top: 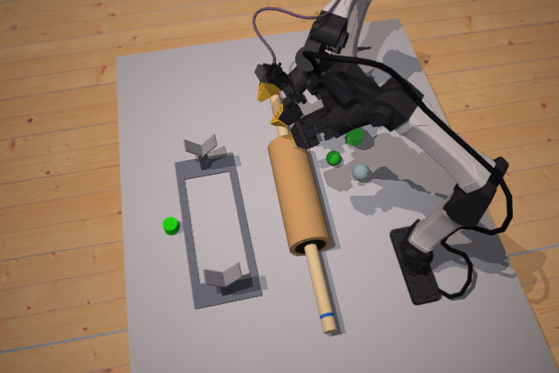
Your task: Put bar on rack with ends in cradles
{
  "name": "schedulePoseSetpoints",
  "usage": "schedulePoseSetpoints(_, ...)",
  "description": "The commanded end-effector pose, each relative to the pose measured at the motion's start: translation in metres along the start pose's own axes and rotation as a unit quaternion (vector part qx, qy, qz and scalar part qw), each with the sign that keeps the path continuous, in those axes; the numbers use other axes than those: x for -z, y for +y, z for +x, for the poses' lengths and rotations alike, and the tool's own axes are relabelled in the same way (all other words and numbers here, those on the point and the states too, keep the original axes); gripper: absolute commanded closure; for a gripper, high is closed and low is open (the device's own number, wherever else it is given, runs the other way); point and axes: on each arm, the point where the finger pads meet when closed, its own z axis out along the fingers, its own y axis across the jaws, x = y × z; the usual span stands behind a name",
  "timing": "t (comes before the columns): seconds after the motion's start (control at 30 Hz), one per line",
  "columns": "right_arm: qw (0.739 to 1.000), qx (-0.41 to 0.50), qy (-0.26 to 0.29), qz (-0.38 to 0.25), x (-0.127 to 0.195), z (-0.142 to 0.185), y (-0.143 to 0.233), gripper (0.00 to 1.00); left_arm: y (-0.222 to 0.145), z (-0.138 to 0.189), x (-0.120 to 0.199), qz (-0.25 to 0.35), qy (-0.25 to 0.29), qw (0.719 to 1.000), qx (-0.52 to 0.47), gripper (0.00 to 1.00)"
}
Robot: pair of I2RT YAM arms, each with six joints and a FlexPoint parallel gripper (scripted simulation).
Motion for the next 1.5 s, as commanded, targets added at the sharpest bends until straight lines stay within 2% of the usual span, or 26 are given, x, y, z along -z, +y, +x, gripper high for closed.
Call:
schedulePoseSetpoints(0.0,1.0,-0.002,-0.004,-0.003,0.001,-0.003,0.001,0.0,0.001,-0.002,0.003,-0.002,-0.006,1.0,0.0,0.0)
schedulePoseSetpoints(0.57,1.0,-0.002,-0.004,-0.003,0.001,-0.003,0.001,0.0,0.001,-0.002,0.003,-0.002,-0.006,1.0,0.0,0.0)
schedulePoseSetpoints(0.7,0.998,0.054,0.042,0.011,-0.001,0.02,-0.01,0.44,0.007,-0.004,0.003,-0.018,-0.018,0.999,0.034,0.44)
schedulePoseSetpoints(0.73,0.995,0.08,0.064,0.019,-0.002,0.031,-0.016,0.46,0.008,-0.002,0.002,-0.022,-0.02,0.998,0.05,0.46)
schedulePoseSetpoints(1.03,0.95,0.248,0.187,0.031,0.003,0.084,-0.049,0.46,0.015,0.029,-0.007,-0.052,-0.02,0.982,0.179,0.46)
schedulePoseSetpoints(1.13,0.943,0.266,0.198,0.029,0.004,0.088,-0.052,0.46,0.016,0.031,-0.008,-0.055,-0.022,0.979,0.196,0.46)
schedulePoseSetpoints(1.23,0.91,0.335,0.242,0.022,0.008,0.105,-0.065,0.46,0.019,0.049,-0.014,-0.071,-0.022,0.96,0.268,0.46)
schedulePoseSetpoints(1.47,0.847,0.448,0.287,0.001,0.011,0.123,-0.084,0.46,0.026,0.09,-0.026,-0.103,-0.02,0.904,0.415,0.46)
